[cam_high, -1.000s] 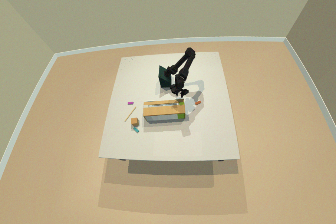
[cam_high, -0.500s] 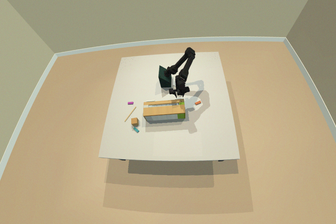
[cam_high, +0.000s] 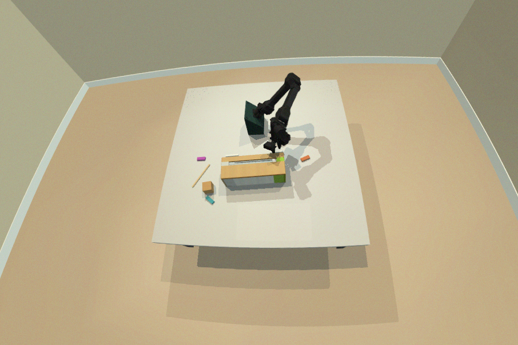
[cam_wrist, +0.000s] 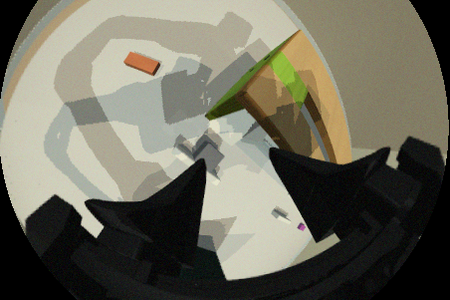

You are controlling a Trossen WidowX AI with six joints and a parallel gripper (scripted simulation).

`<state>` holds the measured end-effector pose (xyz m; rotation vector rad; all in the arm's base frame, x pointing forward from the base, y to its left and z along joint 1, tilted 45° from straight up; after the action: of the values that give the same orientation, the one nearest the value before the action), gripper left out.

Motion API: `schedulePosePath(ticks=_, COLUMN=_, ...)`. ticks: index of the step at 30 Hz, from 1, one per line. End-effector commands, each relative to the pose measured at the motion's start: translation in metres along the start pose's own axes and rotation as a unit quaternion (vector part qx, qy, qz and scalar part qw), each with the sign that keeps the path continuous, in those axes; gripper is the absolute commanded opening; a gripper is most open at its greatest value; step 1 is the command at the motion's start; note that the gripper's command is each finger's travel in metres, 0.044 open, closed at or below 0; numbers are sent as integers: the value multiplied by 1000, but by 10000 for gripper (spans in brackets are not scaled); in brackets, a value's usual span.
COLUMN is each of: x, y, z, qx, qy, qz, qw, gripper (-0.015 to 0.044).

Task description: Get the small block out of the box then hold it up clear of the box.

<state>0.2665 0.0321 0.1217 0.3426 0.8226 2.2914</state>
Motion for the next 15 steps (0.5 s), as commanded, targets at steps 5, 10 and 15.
schedulePosePath(ticks=5, x=11, y=-16, z=-14, qx=2, qy=521, qz=3, qw=853, gripper=285)
schedulePosePath(ticks=10, x=13, y=-19, z=-15, qx=-2, qy=633, qz=1, qw=774, gripper=285)
schedulePosePath(ticks=15, x=14, y=-21, z=-15, qx=-4, qy=732, qz=-2, qw=681, gripper=285)
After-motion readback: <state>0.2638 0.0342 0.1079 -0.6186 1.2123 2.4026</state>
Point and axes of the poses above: the point midway between the two fingers, 35 mm back from their tips, its own y axis back along the fingers, its own x axis across the jaws, z = x × y, the point moved 3 cm from there along y, back along the fingers, and after that the axes turned 9 degrees about y, right-handed, at the moved point
